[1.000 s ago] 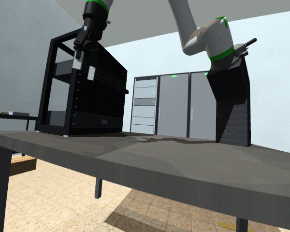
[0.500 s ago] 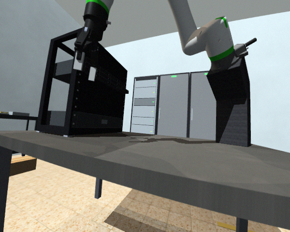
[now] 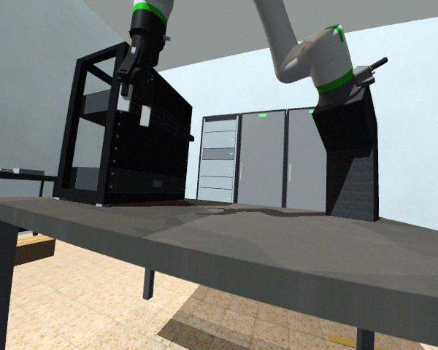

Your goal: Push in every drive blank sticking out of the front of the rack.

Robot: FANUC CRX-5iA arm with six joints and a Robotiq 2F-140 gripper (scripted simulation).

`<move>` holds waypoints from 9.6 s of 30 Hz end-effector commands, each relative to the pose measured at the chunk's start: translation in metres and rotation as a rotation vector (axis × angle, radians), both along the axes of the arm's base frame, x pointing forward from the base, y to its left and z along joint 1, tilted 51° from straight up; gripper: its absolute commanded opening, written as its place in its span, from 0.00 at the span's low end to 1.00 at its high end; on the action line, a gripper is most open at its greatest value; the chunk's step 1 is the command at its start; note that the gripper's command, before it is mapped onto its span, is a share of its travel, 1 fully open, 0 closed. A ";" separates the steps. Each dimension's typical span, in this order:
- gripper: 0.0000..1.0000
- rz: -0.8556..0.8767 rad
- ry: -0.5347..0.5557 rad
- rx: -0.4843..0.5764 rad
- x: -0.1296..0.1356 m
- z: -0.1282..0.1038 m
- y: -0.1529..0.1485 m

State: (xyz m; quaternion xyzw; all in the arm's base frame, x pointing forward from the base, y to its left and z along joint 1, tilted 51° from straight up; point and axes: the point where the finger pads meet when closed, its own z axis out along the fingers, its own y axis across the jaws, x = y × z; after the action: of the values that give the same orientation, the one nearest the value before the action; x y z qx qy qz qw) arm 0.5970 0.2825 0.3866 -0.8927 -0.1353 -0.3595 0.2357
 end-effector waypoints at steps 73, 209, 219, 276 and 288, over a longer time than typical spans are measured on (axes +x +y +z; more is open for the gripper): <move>1.00 -0.599 1.299 0.430 -0.191 -0.307 -0.006; 1.00 1.069 3.568 2.551 -0.066 -0.192 -0.284; 1.00 1.279 3.485 2.599 -0.069 -0.198 -0.312; 1.00 1.652 3.292 2.668 -0.079 -0.210 -0.362; 1.00 1.652 3.292 2.668 -0.079 -0.210 -0.362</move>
State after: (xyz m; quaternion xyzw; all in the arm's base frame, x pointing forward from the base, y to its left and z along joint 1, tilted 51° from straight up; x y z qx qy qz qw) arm 0.5178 -0.0790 0.1763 -0.5220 -0.1312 -0.7301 -0.4211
